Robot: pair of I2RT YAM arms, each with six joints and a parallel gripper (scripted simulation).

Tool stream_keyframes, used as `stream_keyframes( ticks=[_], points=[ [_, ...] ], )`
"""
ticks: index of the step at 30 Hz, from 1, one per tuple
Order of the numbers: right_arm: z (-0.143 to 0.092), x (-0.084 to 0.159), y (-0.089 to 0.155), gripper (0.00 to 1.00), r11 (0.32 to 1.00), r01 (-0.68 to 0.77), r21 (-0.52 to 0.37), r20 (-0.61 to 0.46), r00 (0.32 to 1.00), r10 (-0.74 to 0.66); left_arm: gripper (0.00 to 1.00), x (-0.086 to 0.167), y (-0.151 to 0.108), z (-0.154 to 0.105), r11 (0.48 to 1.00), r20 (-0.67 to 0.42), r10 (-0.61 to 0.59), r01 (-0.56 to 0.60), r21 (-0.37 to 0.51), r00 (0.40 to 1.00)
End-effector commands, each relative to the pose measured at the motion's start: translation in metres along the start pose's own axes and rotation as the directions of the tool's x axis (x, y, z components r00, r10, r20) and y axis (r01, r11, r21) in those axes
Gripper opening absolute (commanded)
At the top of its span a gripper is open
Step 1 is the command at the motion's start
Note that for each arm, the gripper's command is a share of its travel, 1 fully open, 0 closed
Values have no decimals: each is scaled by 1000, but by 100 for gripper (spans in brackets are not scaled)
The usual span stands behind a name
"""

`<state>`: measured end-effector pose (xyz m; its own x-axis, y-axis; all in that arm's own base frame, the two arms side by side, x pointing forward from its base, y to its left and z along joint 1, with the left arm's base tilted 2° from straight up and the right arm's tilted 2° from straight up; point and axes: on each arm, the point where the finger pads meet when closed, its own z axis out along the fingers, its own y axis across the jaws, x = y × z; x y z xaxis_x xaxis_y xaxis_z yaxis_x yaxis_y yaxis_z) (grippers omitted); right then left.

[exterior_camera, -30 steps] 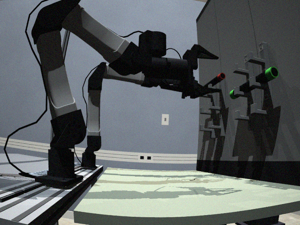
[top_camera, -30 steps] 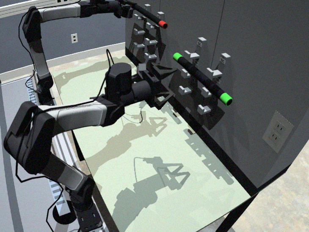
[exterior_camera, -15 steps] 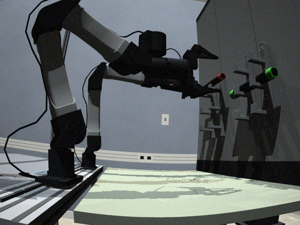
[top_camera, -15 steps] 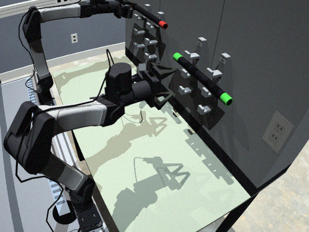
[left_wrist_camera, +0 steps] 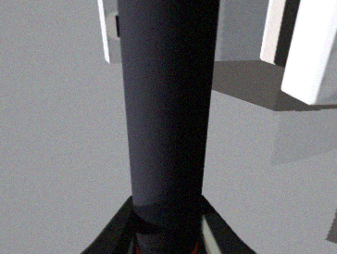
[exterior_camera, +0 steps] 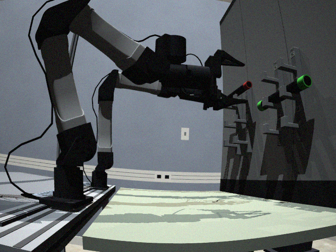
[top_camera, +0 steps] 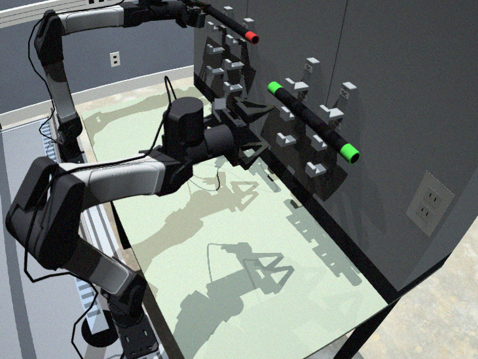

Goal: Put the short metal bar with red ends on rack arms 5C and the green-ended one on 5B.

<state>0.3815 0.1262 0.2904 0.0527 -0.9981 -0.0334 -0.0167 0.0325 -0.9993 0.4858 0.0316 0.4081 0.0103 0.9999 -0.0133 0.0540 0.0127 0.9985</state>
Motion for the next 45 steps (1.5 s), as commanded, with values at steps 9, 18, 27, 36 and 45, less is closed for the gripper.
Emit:
stream_keyframes(
  ticks=[9,18,27,36,45],
  points=[
    [1,1,11,100,1000,17,-14,-10,1000,-17,0,-1,30,-23,996,-1,-5,5,-89,1000],
    [1,1,11,100,1000,17,-14,-10,1000,-17,0,-1,24,-31,996,-1,-5,5,-89,1000],
    [1,1,11,100,1000,17,-14,-10,1000,-17,0,-1,19,-37,996,-1,-5,5,-89,1000],
    [1,1,11,100,1000,17,-14,-10,1000,-17,0,-1,23,-45,996,-1,-5,5,-89,1000],
    [1,1,11,100,1000,17,-14,-10,1000,-17,0,-1,23,-51,996,-1,-5,5,-89,1000]
  ],
)
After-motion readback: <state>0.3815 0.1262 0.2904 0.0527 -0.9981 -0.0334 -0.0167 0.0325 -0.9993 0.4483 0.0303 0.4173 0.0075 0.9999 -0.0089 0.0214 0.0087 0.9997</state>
